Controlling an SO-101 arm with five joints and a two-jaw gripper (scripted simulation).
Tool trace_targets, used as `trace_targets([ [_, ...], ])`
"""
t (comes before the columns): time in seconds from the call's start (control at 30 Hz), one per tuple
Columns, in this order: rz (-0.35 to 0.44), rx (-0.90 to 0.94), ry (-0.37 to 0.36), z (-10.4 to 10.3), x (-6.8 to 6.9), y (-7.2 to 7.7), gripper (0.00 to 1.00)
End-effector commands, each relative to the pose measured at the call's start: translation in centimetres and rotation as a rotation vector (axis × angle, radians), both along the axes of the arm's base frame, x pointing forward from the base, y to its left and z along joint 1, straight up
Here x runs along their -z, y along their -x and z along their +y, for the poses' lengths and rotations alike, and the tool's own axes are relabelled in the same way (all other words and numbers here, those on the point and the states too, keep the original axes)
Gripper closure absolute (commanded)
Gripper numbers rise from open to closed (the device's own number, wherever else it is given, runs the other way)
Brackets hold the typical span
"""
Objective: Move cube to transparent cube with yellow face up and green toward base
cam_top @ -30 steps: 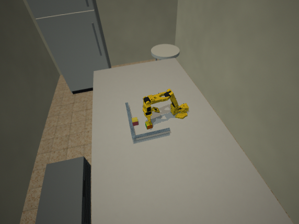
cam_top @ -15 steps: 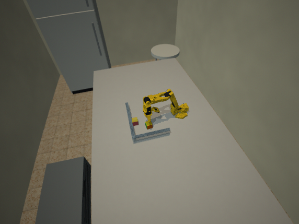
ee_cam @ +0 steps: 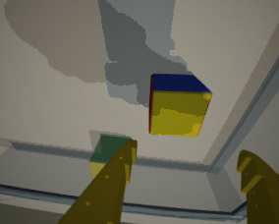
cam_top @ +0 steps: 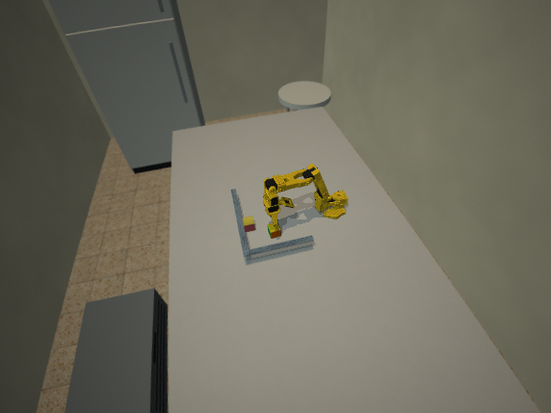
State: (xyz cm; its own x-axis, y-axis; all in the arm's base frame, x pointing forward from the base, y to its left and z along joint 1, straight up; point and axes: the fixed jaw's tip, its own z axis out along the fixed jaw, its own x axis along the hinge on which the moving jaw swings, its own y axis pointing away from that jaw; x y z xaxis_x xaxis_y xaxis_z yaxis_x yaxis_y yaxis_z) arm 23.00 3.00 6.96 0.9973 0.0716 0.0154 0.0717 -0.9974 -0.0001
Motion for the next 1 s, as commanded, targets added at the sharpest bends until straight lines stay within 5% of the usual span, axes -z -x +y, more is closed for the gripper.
trace_targets([
  [0.0,-0.054,0.001,-0.01,0.0,-1.1,-0.4,0.65],
  [0.97,-0.013,0.001,-0.003,0.0,3.9,-0.2,0.65],
])
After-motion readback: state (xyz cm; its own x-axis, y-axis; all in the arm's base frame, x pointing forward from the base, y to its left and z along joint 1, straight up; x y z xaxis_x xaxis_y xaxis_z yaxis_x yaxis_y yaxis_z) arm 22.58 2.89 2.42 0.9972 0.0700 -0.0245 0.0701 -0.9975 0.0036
